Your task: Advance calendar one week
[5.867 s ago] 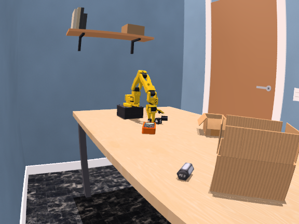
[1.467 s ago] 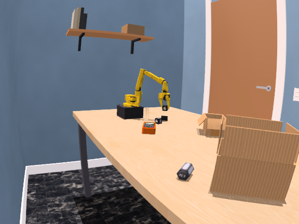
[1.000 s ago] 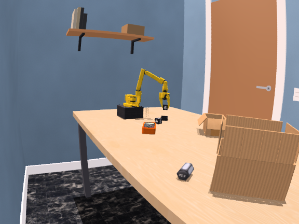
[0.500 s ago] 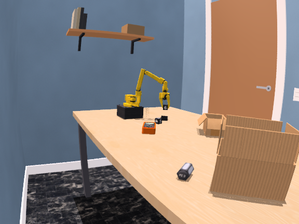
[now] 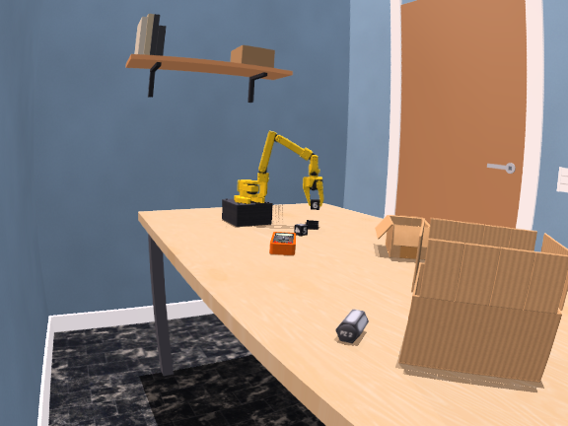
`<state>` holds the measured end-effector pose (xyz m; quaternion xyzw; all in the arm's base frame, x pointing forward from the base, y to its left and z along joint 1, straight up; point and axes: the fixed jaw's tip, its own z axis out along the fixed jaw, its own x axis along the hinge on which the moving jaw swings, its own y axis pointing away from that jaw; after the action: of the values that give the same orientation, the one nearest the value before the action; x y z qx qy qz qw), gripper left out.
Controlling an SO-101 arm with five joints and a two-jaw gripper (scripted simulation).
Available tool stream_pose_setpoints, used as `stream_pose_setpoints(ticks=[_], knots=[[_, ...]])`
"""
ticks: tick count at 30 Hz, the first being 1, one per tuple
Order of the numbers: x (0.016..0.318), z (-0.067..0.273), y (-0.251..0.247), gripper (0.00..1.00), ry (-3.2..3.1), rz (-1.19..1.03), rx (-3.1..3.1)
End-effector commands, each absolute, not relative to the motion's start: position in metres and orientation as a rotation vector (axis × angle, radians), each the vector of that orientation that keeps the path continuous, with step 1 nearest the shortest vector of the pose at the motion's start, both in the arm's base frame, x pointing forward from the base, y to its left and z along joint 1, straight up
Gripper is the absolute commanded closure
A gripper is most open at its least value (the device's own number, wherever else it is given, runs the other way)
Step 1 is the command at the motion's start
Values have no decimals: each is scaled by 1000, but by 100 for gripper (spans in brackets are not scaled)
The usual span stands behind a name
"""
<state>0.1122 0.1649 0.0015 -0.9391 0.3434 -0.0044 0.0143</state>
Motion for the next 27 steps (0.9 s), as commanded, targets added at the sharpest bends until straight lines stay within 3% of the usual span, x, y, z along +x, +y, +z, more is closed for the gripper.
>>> stream_pose_setpoints(ticks=[1,27], knots=[[110,-1,165,100,1043,-9,-2940],[103,-10,161,100,1025,6,-2985]])
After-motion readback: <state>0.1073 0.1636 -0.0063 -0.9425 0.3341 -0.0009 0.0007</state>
